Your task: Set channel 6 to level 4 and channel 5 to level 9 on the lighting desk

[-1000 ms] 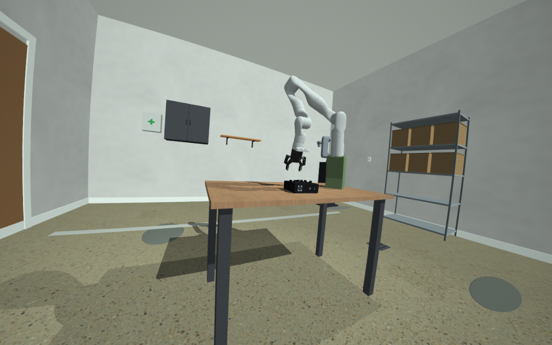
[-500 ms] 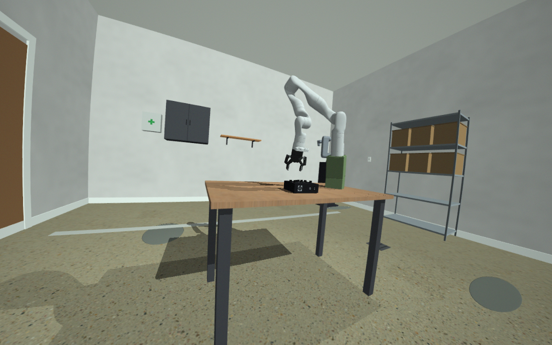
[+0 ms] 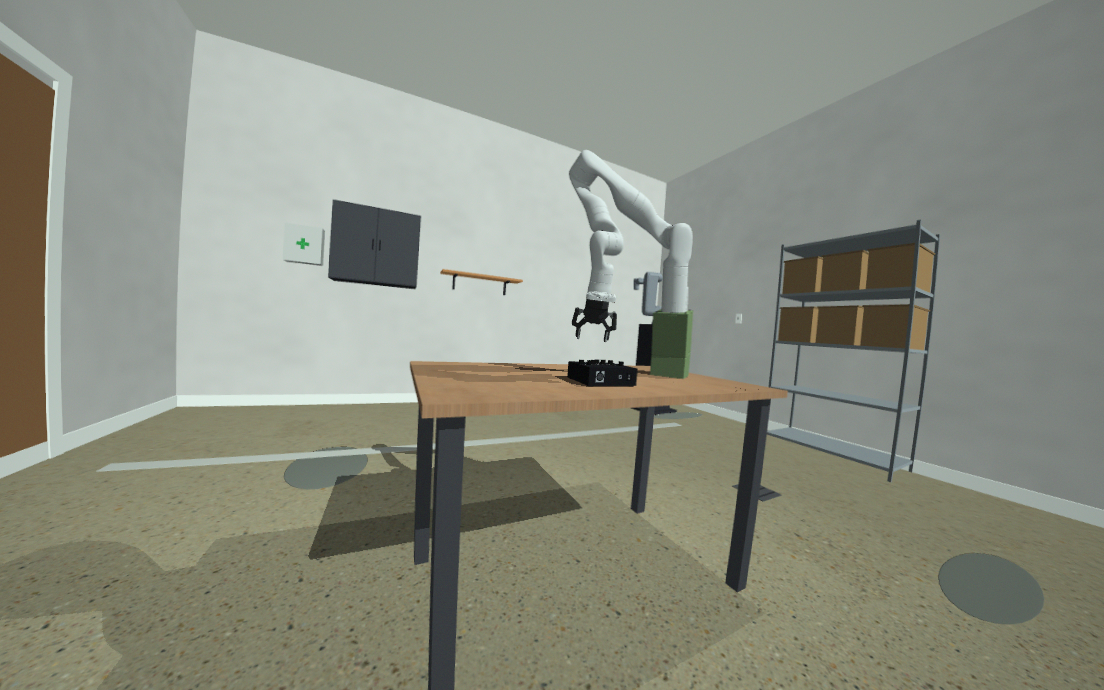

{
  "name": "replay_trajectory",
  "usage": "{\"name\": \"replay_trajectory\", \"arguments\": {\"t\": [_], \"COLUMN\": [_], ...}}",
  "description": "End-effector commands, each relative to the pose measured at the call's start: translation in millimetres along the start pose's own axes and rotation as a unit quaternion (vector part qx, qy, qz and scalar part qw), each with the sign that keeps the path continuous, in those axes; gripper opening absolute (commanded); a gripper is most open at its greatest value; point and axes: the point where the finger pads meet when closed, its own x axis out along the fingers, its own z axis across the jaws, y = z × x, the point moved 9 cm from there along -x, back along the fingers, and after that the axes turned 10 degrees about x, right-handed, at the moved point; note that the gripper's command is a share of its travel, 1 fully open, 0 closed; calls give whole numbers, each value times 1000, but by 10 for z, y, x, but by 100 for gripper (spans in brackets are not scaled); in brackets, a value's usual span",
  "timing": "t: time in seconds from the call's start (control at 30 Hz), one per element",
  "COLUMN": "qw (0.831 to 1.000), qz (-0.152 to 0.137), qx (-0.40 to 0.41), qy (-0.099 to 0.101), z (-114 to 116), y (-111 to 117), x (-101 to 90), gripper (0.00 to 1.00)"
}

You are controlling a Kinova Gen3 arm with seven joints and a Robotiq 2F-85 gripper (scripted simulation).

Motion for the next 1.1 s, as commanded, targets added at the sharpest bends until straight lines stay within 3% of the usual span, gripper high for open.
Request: {"name": "replay_trajectory", "arguments": {"t": [0.0, 0.23, 0.3, 0.5, 0.67, 0.8, 0.87, 1.07], "qw": [1000, 989, 989, 962, 924, 882, 882, 801], "qz": [1, -1, -1, -3, -5, -6, -6, -7], "qx": [29, 150, 150, 272, 381, 469, 469, 596], "qy": [1, 16, 16, 29, 40, 49, 49, 63], "z": [-7, -75, -75, -137, -186, -221, -221, -263], "y": [2, 9, 9, 29, 58, 90, 90, 152], "x": [-29, -92, -92, -161, -228, -287, -287, -381], "gripper": [100, 100, 100, 100, 100, 100, 100, 100]}}
